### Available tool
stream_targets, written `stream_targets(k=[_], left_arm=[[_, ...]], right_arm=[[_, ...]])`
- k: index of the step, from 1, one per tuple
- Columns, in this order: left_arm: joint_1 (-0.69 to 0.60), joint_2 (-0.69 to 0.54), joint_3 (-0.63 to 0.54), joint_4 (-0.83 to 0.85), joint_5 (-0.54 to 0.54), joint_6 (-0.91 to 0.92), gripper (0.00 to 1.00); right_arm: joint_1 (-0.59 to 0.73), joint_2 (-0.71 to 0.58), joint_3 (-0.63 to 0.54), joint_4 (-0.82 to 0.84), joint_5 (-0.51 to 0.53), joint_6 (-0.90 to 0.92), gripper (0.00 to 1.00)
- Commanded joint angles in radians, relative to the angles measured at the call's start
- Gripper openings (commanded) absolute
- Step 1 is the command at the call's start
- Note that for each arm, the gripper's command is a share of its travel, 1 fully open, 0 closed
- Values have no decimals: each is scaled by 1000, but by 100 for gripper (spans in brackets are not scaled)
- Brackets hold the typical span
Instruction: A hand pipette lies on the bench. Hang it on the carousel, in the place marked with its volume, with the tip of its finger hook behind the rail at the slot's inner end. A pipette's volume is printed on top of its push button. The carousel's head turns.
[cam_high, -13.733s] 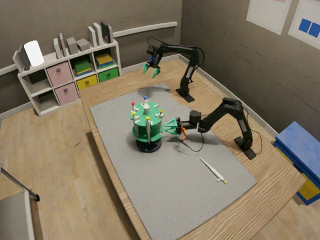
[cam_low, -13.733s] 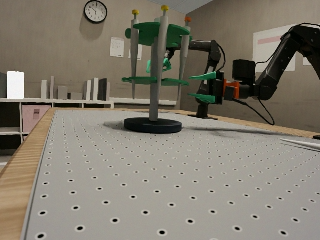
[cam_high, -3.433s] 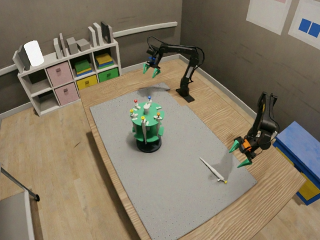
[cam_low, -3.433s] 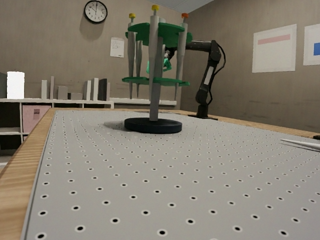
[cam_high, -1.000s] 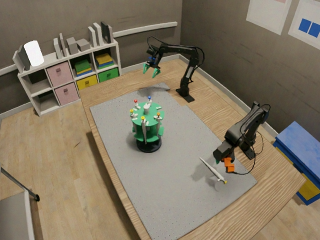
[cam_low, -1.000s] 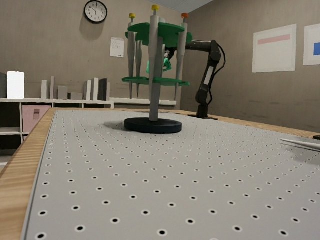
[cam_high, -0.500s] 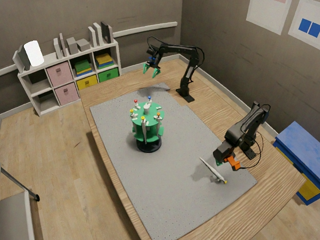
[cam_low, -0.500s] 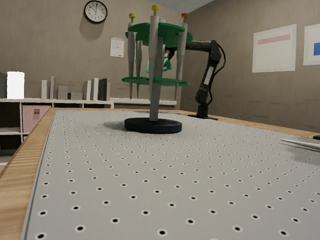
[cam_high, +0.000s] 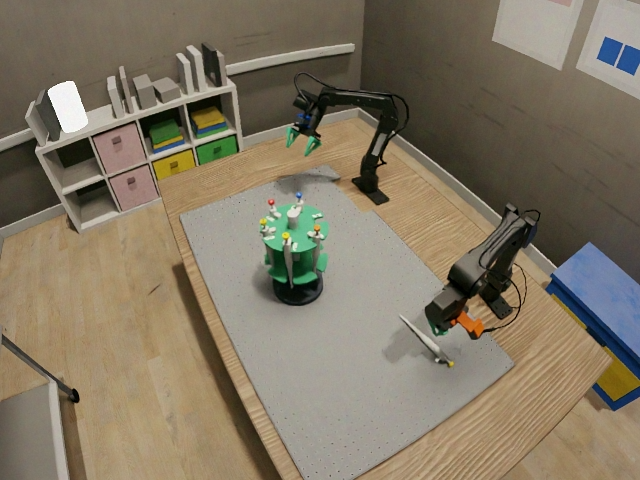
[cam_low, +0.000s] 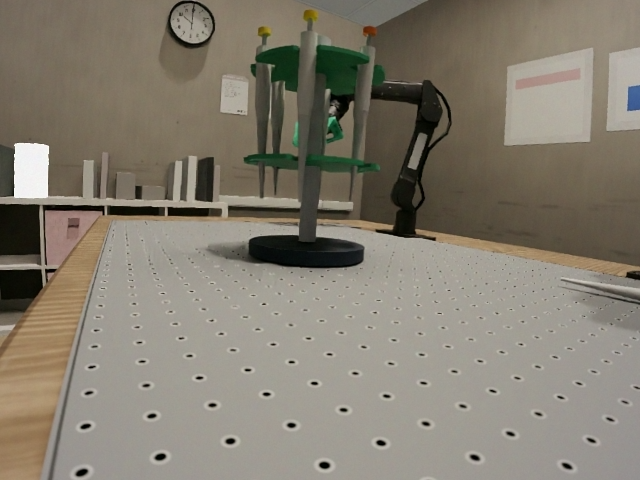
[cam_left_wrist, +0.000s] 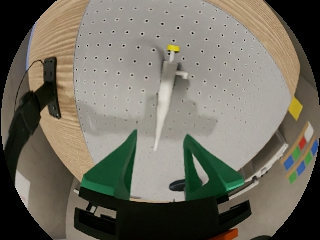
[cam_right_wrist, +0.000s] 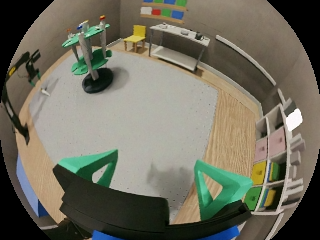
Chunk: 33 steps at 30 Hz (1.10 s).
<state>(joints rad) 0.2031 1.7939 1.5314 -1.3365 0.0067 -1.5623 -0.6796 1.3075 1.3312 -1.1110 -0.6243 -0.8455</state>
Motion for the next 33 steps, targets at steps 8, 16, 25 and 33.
stream_targets(k=[8,16,25,33], left_arm=[[-1,-26,-82,103,-15,-24,54],[-1,5,-156,187,-15,-23,54],[-1,20,-214,258,-15,-23,54],[0,18,-202,259,-7,-17,54]], right_arm=[[-11,10,10,9,-23,-11,100],[-11,10,10,9,-23,-11,100],[-11,10,10,9,-23,-11,100],[-11,10,10,9,-23,-11,100]])
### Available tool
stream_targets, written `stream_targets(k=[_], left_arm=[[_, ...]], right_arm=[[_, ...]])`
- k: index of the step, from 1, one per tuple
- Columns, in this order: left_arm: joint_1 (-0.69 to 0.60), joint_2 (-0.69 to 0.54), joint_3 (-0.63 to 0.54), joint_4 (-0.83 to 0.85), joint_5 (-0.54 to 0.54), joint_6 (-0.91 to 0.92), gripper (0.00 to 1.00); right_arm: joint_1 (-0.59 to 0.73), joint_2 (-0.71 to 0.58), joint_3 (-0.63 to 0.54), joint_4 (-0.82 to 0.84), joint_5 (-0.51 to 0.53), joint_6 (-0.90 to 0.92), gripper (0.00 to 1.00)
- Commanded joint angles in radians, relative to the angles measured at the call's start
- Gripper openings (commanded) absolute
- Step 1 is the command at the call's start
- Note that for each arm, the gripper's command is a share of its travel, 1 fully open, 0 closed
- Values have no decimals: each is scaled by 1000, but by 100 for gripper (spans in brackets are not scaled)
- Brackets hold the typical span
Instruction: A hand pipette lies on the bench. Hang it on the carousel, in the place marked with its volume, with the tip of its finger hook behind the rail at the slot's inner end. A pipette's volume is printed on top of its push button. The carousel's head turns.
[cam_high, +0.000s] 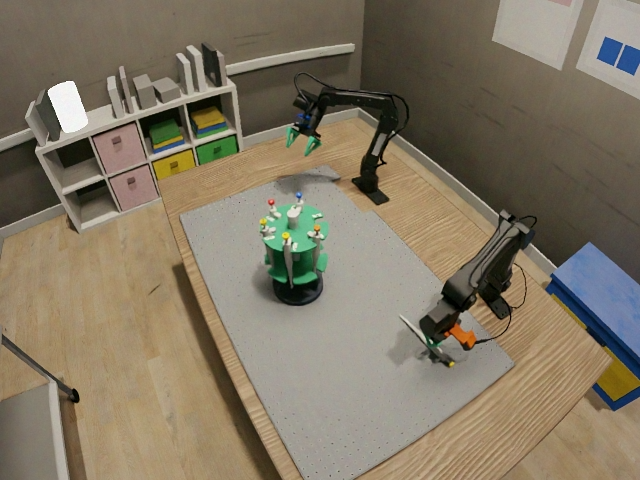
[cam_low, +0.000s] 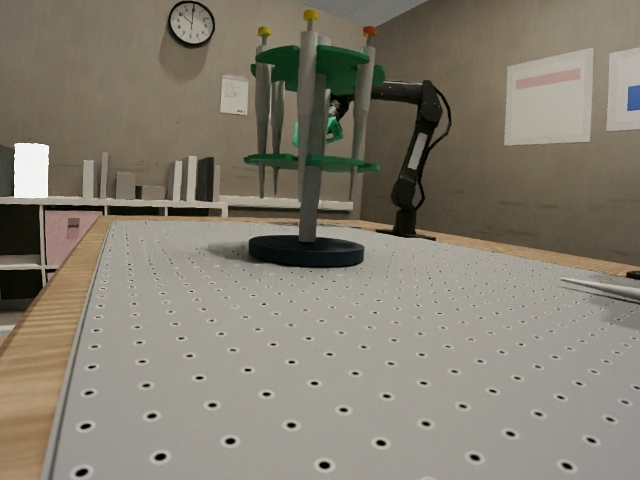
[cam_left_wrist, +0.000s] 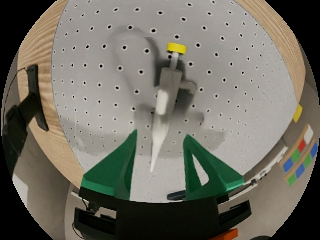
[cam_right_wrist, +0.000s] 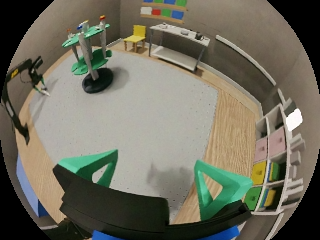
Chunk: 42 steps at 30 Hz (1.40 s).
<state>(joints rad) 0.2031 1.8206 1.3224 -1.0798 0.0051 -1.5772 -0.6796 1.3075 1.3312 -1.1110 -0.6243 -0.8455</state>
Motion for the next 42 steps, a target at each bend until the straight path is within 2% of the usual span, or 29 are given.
stream_targets(k=[1,42], left_arm=[[0,-9,7,2,-5,-2,54],[9,-5,38,-18,-14,0,54]], right_arm=[[-11,10,10,9,-23,-11,100],[-11,10,10,9,-23,-11,100]])
